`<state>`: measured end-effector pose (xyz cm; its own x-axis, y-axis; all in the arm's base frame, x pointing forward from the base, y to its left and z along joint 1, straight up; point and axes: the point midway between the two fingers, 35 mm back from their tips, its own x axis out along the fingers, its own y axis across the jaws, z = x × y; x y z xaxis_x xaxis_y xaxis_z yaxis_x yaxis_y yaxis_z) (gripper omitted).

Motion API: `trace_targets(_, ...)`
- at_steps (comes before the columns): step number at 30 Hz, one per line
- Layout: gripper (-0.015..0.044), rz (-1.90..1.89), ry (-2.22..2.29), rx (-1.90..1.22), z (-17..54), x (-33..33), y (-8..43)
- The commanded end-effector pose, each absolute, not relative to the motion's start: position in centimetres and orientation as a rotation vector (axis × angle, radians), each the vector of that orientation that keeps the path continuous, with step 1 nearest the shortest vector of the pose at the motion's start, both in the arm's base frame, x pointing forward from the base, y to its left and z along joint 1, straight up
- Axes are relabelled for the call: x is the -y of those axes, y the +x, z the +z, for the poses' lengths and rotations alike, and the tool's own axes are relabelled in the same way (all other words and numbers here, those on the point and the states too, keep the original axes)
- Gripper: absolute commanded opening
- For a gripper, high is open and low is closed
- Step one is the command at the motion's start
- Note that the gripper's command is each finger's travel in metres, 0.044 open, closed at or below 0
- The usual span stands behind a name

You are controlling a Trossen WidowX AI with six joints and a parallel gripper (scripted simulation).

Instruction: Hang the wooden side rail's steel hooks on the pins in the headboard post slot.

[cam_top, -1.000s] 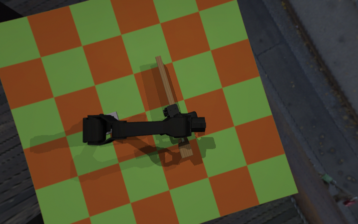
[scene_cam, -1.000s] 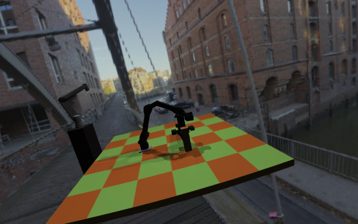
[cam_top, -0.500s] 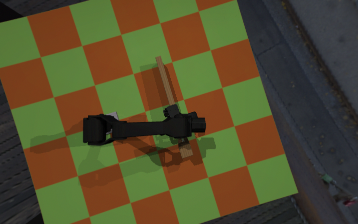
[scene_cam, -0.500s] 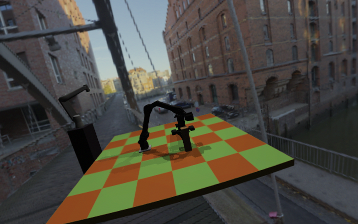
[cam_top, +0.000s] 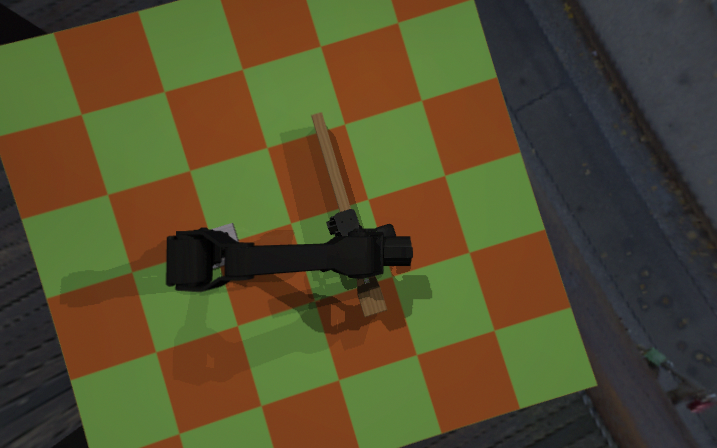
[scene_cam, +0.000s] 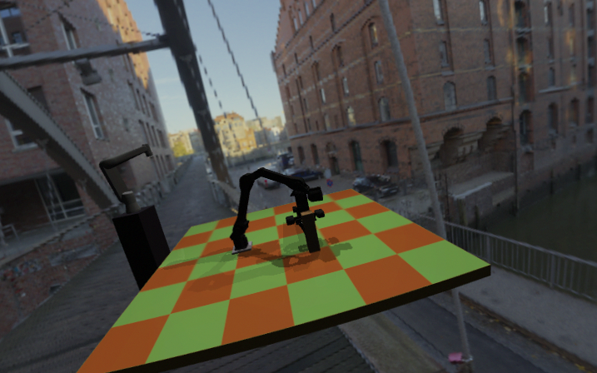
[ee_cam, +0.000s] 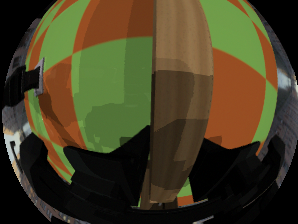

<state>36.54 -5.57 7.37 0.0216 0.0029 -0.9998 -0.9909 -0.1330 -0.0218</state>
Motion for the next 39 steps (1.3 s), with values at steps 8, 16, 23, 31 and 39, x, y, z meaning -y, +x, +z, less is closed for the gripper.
trace_targets(8,0.0000,1.288,-1.322,-1.124,7.51,5.72,36.68)
trace_targets(16,0.0000,1.288,-1.322,-1.124,7.59,5.81,36.68)
trace_targets(23,0.0000,1.288,-1.322,-1.124,7.66,5.87,36.67)
trace_targets(31,0.0000,1.288,-1.322,-1.124,7.69,5.94,36.75)
trace_targets(39,0.0000,1.288,-1.322,-1.124,7.67,6.02,36.79)
